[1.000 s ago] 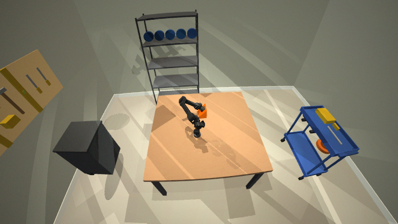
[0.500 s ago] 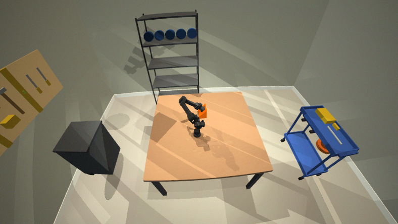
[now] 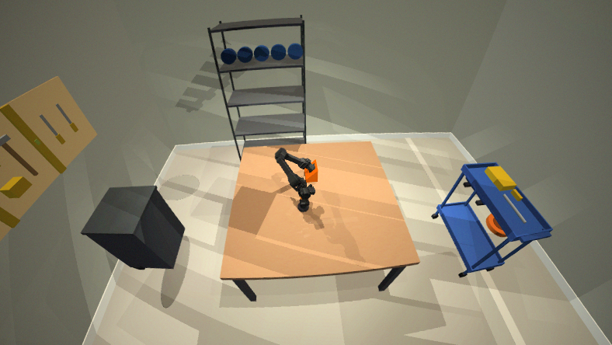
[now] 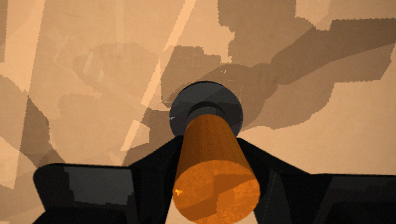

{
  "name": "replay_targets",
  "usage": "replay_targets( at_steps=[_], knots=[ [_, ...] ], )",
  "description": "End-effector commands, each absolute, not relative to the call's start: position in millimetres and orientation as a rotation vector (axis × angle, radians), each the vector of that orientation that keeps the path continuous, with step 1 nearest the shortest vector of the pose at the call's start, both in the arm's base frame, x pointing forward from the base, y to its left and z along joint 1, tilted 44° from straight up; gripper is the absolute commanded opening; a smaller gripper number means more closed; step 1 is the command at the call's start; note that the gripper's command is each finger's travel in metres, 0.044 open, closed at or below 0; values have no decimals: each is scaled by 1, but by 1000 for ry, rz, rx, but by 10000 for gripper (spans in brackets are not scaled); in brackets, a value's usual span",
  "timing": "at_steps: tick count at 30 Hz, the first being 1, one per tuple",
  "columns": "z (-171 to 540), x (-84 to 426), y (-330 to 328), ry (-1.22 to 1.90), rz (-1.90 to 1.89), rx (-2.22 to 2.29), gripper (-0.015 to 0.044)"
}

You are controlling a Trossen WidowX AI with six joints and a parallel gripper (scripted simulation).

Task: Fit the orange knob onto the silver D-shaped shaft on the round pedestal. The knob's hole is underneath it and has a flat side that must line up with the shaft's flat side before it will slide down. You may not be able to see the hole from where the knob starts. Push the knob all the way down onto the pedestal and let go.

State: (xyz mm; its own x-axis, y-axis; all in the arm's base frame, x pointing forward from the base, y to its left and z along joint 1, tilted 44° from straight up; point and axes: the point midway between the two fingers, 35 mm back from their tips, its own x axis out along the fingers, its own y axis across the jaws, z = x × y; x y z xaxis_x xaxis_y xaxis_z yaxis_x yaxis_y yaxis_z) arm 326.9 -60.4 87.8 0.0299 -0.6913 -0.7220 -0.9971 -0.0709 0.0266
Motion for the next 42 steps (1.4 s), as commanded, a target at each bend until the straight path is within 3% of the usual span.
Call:
replay_targets(
  at_steps=[1,42],
  knots=[
    [88,327,-61,1710,803,-1819,0],
    [87,327,-62,1679,1015,-1954,0]
  ],
)
